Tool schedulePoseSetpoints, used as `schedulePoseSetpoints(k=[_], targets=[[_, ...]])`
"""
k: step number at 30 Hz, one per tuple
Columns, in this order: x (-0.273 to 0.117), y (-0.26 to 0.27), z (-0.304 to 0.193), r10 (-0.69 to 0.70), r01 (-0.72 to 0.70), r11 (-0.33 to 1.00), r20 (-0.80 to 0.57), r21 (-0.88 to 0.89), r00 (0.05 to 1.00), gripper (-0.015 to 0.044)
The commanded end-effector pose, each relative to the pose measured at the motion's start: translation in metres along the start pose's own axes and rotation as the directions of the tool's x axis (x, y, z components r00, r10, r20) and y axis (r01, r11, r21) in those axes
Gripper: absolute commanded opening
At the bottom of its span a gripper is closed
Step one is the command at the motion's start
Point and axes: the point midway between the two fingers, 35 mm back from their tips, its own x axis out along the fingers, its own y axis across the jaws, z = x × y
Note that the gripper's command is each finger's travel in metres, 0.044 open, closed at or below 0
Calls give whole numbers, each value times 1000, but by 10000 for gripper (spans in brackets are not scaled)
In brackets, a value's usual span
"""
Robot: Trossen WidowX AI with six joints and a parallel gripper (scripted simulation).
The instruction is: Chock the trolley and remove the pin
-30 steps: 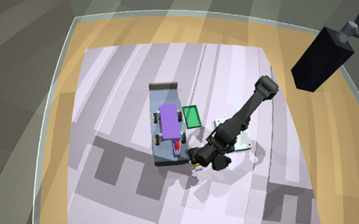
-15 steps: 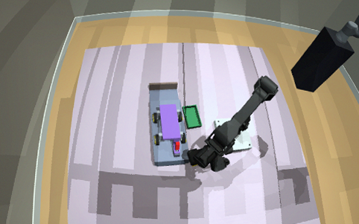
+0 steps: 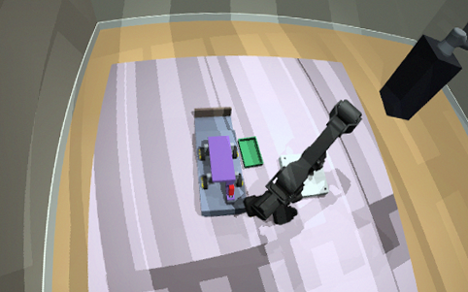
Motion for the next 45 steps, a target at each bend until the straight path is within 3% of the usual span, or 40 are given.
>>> schedulePoseSetpoints(k=[1,28,32,45], targets=[[3,2,-1,7,-7,1000,-6,-3,1000,190],[29,2,-2,7,-7,1000,-6,-3,1000,190],[25,0,0,0,0,1000,0,0,1000,85],[19,0,0,2,-2,1000,-2,-1,1000,0]])
